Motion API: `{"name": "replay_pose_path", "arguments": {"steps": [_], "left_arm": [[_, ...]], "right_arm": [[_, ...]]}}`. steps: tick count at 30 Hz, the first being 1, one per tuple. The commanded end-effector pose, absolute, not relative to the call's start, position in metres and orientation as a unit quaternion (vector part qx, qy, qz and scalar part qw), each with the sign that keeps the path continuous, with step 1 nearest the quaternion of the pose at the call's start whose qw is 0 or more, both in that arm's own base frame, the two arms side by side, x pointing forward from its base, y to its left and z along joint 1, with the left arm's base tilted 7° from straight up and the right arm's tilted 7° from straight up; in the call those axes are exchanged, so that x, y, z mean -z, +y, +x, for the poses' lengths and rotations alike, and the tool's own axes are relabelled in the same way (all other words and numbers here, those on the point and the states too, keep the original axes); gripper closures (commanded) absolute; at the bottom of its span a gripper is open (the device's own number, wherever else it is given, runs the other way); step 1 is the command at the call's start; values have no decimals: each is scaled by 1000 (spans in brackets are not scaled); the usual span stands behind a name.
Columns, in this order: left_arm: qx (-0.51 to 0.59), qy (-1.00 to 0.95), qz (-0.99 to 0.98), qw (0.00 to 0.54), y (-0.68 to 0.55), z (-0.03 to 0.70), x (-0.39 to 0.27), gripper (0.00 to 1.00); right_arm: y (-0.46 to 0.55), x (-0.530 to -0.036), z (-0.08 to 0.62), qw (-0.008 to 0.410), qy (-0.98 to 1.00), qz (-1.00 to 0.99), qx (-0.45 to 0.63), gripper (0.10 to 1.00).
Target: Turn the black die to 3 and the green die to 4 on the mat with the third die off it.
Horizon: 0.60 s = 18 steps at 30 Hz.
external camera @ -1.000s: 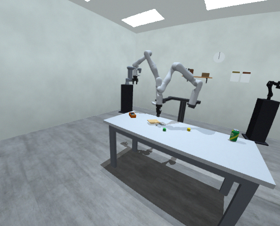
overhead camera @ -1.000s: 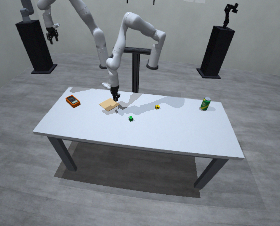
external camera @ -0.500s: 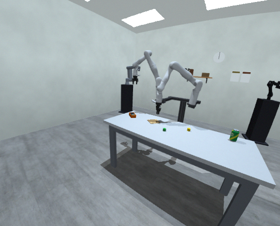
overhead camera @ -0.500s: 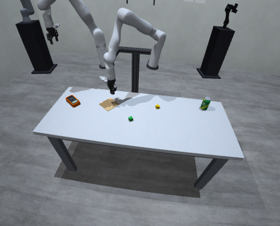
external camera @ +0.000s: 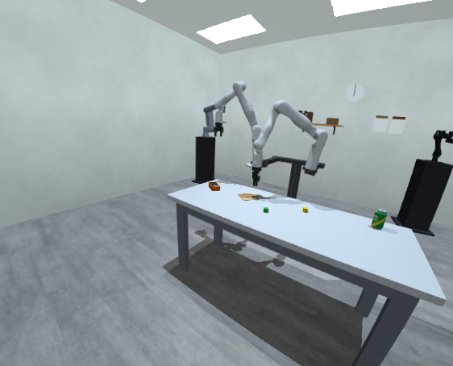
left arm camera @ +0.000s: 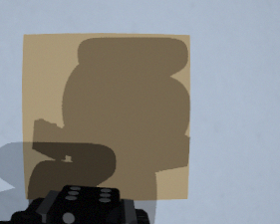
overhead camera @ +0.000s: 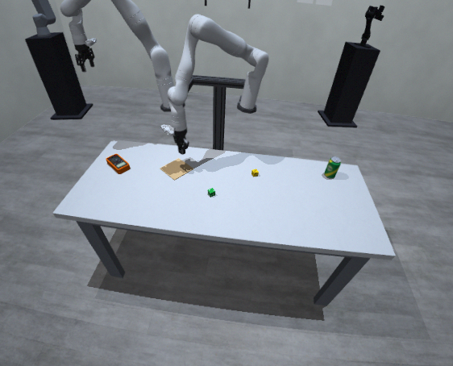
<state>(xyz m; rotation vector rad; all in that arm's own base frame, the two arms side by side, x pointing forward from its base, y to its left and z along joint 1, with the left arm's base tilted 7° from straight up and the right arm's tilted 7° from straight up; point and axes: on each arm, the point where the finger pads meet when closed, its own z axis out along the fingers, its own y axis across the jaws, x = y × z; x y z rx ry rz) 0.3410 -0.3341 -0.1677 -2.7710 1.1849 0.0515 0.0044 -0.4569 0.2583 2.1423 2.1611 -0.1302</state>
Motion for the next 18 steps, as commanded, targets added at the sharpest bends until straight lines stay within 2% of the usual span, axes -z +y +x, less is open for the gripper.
{"name": "replay_pose_path", "arguments": {"steps": [1,18], "left_arm": [[-16,392,-918,63,-335,342,169,665],[-16,392,-918,63,-326,343,235,665]], "right_arm": [[-457,-259,4,49,709,703,43,99],[-457,-259,4,49,709,703,43,99]]}}
